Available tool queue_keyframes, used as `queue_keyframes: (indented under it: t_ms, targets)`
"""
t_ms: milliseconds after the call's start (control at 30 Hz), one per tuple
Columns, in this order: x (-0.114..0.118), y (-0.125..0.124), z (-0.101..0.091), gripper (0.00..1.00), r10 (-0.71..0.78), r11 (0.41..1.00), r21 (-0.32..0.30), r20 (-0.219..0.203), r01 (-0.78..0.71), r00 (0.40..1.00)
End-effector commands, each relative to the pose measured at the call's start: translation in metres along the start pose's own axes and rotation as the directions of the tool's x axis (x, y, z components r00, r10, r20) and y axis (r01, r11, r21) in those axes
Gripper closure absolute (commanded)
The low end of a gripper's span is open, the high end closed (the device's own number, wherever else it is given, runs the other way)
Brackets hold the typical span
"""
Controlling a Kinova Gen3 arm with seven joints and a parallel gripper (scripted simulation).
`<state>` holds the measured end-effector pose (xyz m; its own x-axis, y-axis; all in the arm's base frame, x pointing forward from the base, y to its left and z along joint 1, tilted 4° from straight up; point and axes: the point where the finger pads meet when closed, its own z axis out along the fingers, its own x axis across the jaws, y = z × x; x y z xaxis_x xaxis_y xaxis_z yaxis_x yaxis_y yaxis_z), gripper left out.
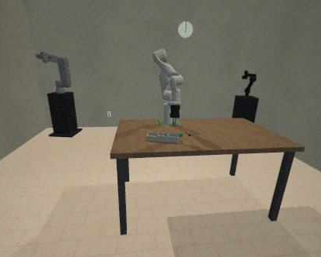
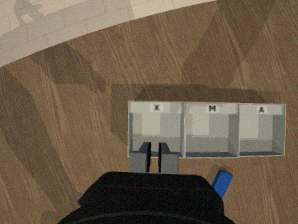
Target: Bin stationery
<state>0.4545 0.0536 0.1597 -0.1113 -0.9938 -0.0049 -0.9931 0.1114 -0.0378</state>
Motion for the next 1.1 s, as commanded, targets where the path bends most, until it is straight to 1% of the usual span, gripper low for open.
queue_keyframes:
  t_ms: [0,167,233,267,300,567,600,733,800,833,933,1067]
  targets:
    - [0.005,-0.010,-0.033,0.69,0.014,0.999,0.037,-0.002,-0.014,1.000]
    - [0.004,-0.008,-0.075,0.69,0.014,0.999,0.037,-0.002,-0.014,1.000]
    - [0.004,-0.008,-0.075,0.69,0.014,0.999,0.037,-0.002,-0.014,1.000]
    - [0.004,-0.008,-0.083,0.69,0.014,0.999,0.037,-0.002,-0.014,1.000]
    - [0.004,-0.008,-0.084,0.69,0.014,0.999,0.037,-0.002,-0.014,1.000]
    - [0.004,-0.008,-0.084,0.69,0.014,0.999,0.037,-0.002,-0.014,1.000]
    - [0.001,-0.002,-0.080,0.38,-0.036,0.999,0.037,-0.004,0.036,0.999]
    - [-0.014,0.022,-0.063,0.38,-0.234,0.972,0.035,-0.011,0.234,0.972]
    - [-0.014,0.022,-0.063,0.38,-0.234,0.972,0.035,-0.011,0.234,0.972]
    - [-0.018,0.028,-0.058,0.38,-0.282,0.959,0.034,-0.013,0.283,0.959]
    - [-0.029,0.047,-0.045,0.38,-0.422,0.906,0.032,-0.018,0.423,0.906]
    - [-0.044,0.071,-0.028,0.38,-0.594,0.804,0.028,-0.024,0.594,0.804]
